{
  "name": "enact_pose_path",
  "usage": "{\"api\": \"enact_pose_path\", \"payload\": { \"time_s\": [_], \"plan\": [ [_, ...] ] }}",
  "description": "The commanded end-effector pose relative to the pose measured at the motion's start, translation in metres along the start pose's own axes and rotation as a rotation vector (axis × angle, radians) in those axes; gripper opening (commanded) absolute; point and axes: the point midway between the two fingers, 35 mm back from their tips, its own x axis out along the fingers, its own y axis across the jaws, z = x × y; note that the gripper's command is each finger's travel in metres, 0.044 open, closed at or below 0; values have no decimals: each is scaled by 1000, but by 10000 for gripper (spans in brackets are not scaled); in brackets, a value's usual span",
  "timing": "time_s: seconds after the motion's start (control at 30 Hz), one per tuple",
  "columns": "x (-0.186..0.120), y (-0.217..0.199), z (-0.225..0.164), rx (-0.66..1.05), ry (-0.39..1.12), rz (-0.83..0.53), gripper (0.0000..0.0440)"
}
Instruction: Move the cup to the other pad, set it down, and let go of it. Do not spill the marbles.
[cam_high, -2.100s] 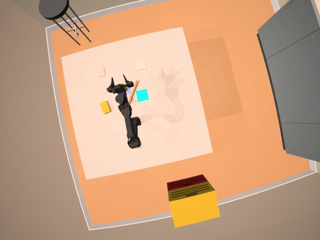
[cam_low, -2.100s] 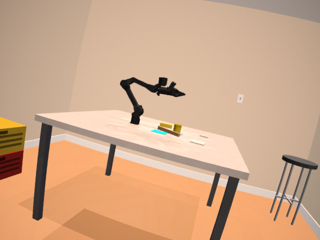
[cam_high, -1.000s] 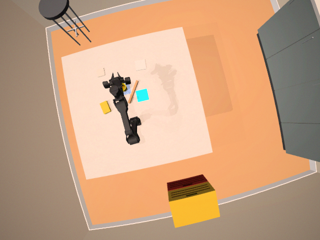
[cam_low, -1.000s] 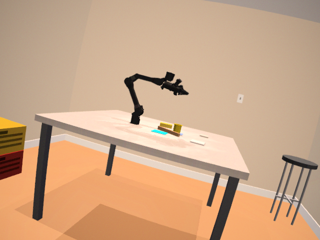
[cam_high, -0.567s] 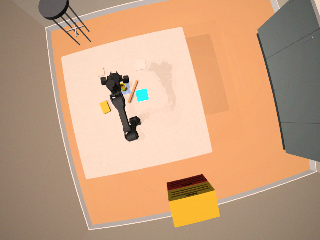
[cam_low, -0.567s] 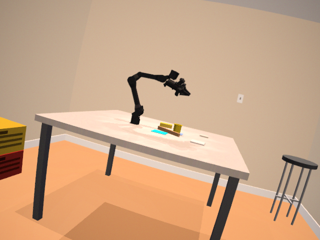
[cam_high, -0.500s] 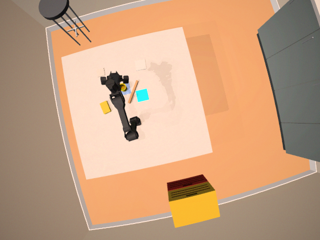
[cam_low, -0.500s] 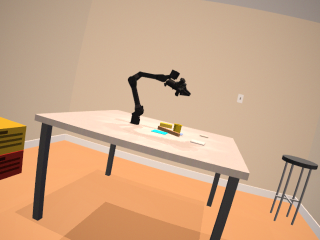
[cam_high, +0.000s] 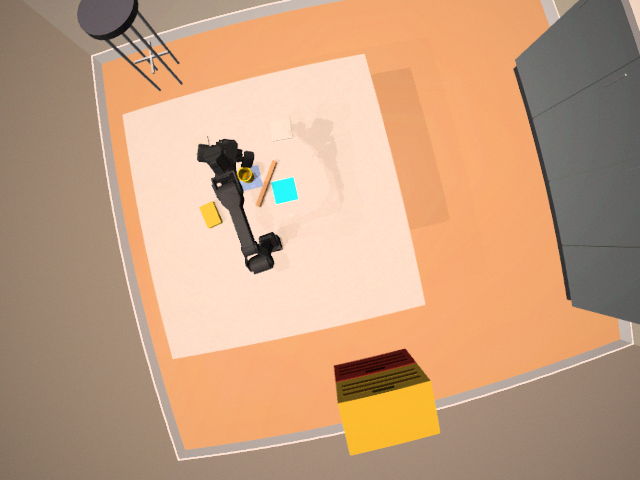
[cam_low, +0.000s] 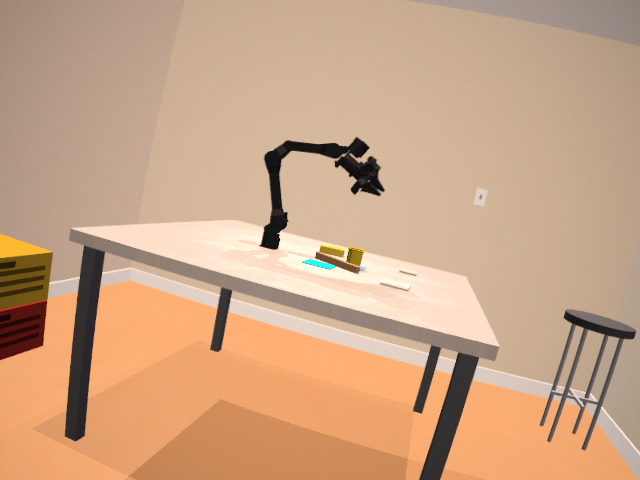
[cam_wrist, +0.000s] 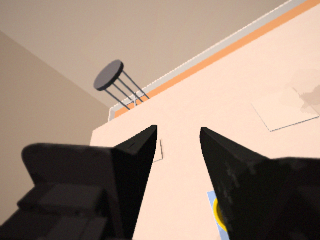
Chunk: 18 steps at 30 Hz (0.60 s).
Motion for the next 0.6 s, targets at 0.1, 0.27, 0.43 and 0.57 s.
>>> {"api": "enact_pose_path", "payload": {
  "time_s": [0.1,0.27,0.43,0.57],
  "plan": [
    [5,3,-4,89,71,-33,175],
    [10,3,-9,154,125,-72,175],
    [15,2,-15,214,178,-116,174],
    [19,0,-21,258,220,-156,171]
  ]
}}
